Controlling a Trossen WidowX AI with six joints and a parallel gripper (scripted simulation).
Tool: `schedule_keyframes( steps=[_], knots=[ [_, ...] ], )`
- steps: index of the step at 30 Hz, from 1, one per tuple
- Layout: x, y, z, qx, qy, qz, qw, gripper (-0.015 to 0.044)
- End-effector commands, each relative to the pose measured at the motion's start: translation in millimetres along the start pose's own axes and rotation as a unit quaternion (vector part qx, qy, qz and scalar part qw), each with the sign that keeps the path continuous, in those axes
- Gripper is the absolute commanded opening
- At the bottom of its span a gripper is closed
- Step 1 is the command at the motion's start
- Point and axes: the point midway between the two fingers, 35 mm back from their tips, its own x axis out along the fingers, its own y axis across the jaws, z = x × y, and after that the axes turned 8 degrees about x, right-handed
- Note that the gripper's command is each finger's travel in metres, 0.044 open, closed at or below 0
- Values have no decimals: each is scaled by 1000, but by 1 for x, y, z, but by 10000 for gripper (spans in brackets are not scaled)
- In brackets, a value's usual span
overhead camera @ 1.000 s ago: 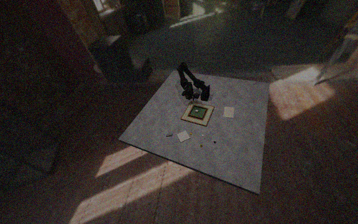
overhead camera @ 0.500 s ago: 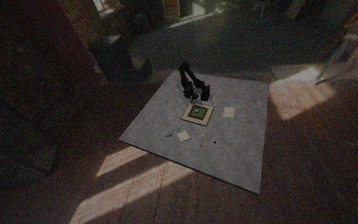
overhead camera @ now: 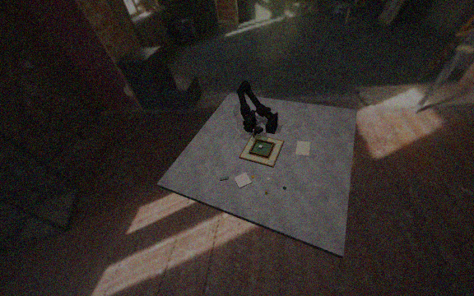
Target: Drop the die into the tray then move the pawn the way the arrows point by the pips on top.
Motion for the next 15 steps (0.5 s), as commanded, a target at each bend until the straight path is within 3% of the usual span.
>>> schedule_keyframes(
  steps=[1, 15],
  knots=[
    [8, 0, -1, -2, 2, -2, 1000, 200],
    [28, -2, -2, -3, 0, -4, 1000, 200]
  ],
)
